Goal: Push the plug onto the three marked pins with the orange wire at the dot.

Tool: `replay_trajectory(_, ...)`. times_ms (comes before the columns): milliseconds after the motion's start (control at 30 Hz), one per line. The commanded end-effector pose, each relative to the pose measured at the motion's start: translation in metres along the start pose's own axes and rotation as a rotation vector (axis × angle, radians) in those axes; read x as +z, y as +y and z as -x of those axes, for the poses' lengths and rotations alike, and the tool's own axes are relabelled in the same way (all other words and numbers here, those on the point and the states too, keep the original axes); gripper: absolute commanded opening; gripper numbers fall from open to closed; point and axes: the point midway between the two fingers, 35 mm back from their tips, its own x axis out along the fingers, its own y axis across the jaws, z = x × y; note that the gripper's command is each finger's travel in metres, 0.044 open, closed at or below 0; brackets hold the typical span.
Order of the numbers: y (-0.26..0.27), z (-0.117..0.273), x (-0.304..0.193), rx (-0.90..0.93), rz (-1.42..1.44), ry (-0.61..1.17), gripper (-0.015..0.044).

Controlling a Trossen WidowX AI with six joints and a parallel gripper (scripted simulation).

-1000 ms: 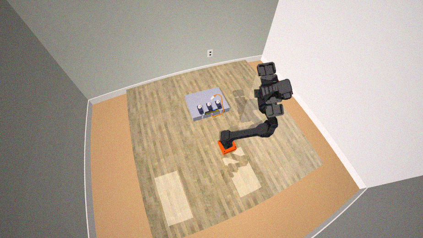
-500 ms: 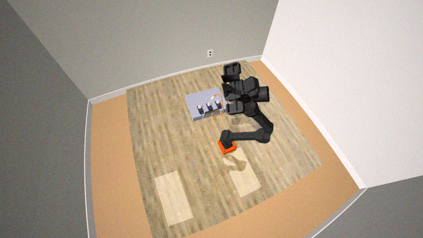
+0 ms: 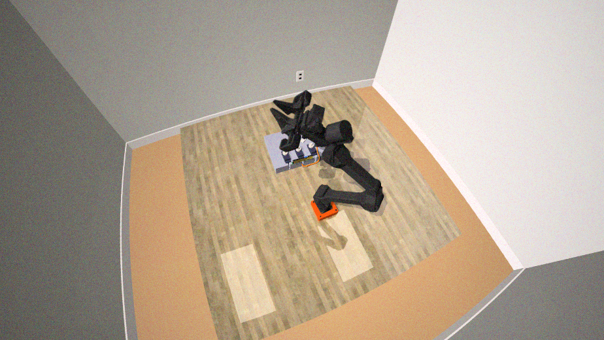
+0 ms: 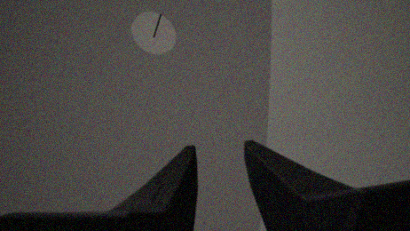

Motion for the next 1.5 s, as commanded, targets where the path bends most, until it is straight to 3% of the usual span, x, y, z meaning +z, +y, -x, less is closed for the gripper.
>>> replay_trajectory(0, -0.021, 0.0, -0.036, -0.093, 0.027, 0.087, 0.0115)
replay_trajectory(533, -0.106, 0.044, -0.152, -0.447, 0.114, 0.394, 0.0115)
replay_trajectory(1133, -0.195, 0.172, -0.248, -0.893, 0.204, 0.751, 0.0115)
replay_trajectory(1467, -0.218, 0.181, -0.272, -0.822, 0.351, 1.026, 0.0115)
